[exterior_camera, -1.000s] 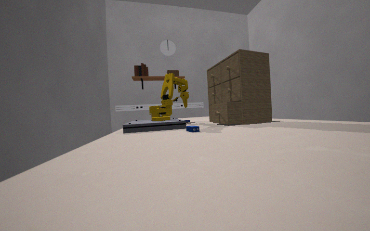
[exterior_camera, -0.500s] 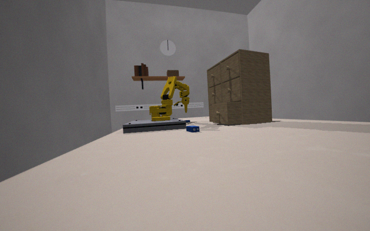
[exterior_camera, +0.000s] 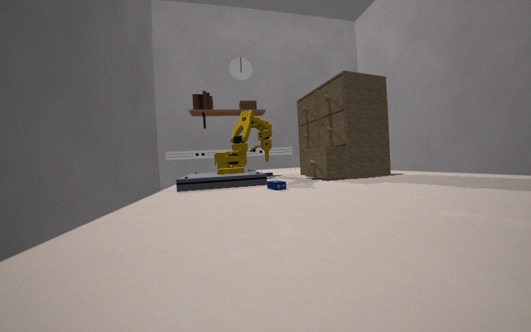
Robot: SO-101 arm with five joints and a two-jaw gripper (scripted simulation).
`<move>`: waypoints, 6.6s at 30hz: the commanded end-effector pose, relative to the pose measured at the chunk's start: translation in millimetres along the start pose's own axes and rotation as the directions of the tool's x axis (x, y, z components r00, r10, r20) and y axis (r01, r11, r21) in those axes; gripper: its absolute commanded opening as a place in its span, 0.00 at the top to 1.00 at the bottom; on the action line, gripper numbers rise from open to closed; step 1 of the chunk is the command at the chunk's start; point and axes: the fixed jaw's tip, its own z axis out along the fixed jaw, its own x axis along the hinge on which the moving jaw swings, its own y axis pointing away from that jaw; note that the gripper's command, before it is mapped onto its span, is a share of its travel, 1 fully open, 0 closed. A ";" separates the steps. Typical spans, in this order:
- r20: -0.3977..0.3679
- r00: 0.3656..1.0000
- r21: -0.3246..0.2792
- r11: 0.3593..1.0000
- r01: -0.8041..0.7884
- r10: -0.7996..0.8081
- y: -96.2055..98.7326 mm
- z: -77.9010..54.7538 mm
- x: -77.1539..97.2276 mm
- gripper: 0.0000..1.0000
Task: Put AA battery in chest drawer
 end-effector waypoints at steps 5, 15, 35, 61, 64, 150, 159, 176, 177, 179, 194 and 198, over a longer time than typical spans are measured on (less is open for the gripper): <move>0.004 1.000 -0.005 1.000 0.015 -0.015 -1.1 3.4 -1.7 0.79; 0.004 1.000 -0.005 1.000 0.015 -0.015 -0.9 15.9 -1.7 0.79; 0.004 1.000 -0.005 1.000 0.015 -0.015 1.1 20.6 -4.3 0.79; 0.004 1.000 -0.005 1.000 0.015 -0.015 0.0 38.1 -3.1 0.79; 0.004 1.000 -0.005 1.000 0.015 -0.015 0.0 38.1 -3.1 0.79; 0.004 1.000 -0.005 1.000 0.015 -0.015 3.7 66.1 -3.1 0.79; 0.004 1.000 -0.005 1.000 0.015 -0.015 3.8 65.6 -3.0 0.79; 0.004 1.000 -0.005 1.000 0.015 -0.015 3.8 65.3 -3.0 0.80; 0.004 1.000 -0.005 1.000 0.015 -0.015 3.8 65.3 -3.0 0.80; 0.004 1.000 -0.005 1.000 0.015 -0.015 3.8 65.3 -3.0 0.81; 0.004 1.000 -0.005 1.000 0.015 -0.015 3.8 65.3 -3.0 0.88; 0.004 1.000 -0.005 1.000 0.015 -0.015 3.8 65.3 -3.0 0.90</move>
